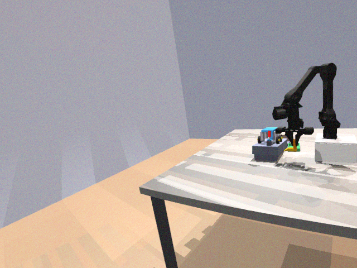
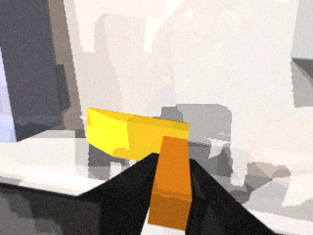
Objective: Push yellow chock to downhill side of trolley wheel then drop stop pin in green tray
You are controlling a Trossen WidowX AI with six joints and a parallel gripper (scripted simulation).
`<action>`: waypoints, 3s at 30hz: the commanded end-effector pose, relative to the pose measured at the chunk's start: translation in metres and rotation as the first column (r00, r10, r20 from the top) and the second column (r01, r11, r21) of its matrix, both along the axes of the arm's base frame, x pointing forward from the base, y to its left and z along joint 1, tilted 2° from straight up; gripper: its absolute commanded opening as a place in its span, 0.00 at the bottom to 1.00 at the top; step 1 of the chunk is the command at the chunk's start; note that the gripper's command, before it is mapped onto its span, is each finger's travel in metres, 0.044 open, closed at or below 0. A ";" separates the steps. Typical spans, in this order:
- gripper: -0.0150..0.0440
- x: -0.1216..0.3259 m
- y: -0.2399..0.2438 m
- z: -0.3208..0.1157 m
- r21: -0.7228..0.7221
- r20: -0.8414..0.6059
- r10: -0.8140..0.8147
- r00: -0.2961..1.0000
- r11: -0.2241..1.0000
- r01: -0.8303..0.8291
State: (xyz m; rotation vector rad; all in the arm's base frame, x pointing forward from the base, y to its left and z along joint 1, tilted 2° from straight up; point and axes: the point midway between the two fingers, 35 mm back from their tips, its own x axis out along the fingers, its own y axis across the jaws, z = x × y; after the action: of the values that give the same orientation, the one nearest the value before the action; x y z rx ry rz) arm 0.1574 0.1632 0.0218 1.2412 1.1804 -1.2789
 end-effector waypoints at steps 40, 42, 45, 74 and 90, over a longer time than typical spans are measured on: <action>0.25 0.008 0.005 0.082 0.009 0.008 0.306 0.952 0.952 -0.306; 0.25 0.008 0.005 0.082 0.010 0.007 0.369 0.929 0.929 -0.369; 0.25 0.008 0.005 0.082 0.012 0.007 0.461 0.887 0.887 -0.462; 0.25 0.008 0.005 0.082 0.024 0.011 0.988 0.152 0.151 -0.988; 0.25 0.008 0.005 0.082 0.026 0.014 0.985 -0.172 -0.172 -0.985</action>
State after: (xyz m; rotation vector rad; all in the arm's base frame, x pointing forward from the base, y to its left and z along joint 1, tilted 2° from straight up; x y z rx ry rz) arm 0.1657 0.1681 0.1032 -0.0725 1.5829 0.0636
